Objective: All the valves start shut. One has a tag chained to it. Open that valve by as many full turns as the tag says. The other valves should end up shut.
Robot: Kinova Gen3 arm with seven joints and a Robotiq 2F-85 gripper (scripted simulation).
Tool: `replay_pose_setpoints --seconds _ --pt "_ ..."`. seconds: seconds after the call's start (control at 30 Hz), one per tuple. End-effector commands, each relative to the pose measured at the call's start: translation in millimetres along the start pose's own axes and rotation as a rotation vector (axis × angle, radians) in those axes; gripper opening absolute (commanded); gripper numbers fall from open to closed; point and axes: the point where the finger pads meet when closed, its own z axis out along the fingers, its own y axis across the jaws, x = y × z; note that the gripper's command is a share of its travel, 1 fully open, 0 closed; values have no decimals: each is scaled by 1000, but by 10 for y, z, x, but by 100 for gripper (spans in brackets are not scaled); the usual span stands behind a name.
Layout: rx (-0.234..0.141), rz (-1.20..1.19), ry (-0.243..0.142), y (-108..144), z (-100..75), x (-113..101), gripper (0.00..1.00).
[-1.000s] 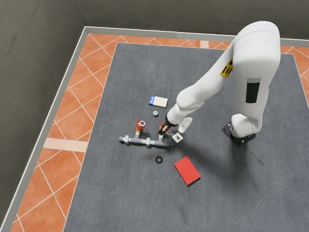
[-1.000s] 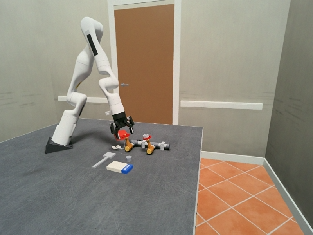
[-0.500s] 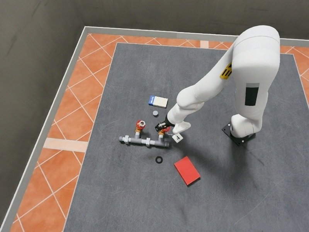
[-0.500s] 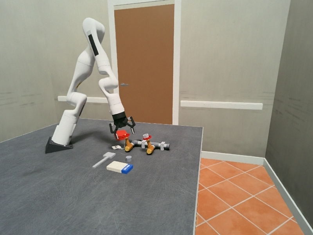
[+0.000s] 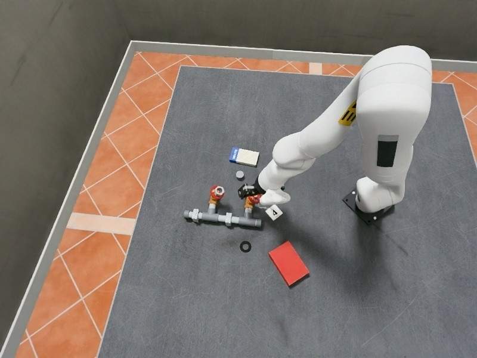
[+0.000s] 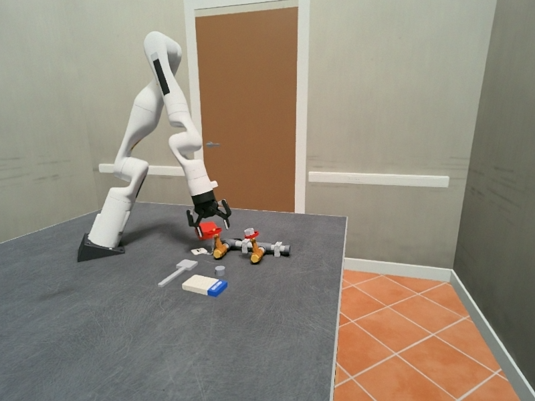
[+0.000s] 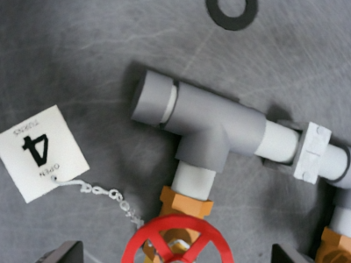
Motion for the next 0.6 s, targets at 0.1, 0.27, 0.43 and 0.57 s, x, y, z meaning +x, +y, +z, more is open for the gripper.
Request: replay_pose_setpoints --seconds 0.1,0.27,0.43,0.57 --pt "7 89 1 5 -2 -3 100" --pt "7 140 0 5 -2 -3 100" --pt "7 162 0 5 -2 -3 100" --pt "7 180 0 5 -2 -3 100"
